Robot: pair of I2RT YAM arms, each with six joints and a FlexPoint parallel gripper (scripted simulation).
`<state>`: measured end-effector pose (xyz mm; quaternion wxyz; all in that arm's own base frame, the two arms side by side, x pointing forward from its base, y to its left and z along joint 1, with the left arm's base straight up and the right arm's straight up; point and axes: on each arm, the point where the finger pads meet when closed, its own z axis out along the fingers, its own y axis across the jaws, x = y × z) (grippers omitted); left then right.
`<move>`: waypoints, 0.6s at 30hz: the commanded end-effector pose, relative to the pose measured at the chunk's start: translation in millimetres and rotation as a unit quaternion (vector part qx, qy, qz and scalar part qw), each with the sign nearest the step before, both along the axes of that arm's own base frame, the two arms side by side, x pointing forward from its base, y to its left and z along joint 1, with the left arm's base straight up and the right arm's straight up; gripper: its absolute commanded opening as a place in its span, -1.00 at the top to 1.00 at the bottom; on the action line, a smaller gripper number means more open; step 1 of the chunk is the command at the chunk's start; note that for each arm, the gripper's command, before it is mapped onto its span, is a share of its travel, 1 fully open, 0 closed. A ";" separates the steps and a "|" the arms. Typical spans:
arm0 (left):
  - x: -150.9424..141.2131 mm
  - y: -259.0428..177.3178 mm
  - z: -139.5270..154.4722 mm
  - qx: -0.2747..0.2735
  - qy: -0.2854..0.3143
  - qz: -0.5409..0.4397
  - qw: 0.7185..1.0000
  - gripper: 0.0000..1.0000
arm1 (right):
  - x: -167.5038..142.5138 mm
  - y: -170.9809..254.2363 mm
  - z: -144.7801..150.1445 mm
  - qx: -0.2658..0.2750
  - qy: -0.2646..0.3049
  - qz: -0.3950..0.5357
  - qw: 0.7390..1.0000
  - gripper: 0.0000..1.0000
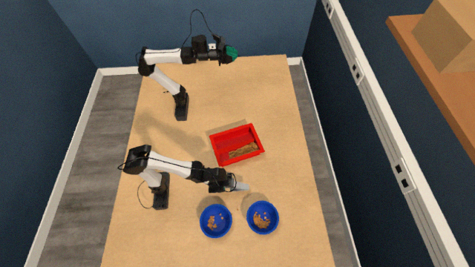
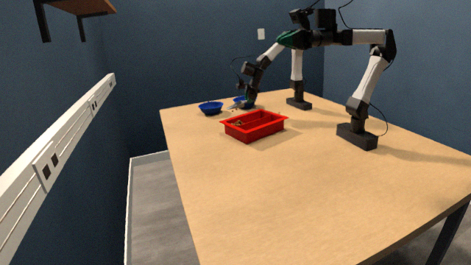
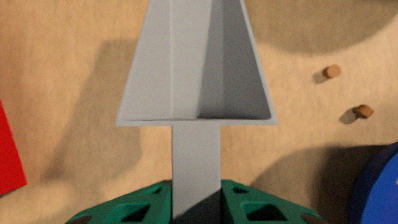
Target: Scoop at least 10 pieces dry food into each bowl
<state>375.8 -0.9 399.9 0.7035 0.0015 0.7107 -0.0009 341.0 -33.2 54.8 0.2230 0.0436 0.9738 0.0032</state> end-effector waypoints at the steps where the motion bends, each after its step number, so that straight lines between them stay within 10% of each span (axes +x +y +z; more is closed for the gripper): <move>1: -2.1 3.0 8.4 -0.003 -0.007 0.006 1.000 0.44 | 2.0 2.5 10.0 -0.021 -0.027 -0.017 0.999 1.00; 18: -2.1 3.0 8.4 -0.003 -0.007 0.006 1.000 0.44 | -3.9 7.1 -8.9 -0.007 -0.001 0.004 1.000 1.00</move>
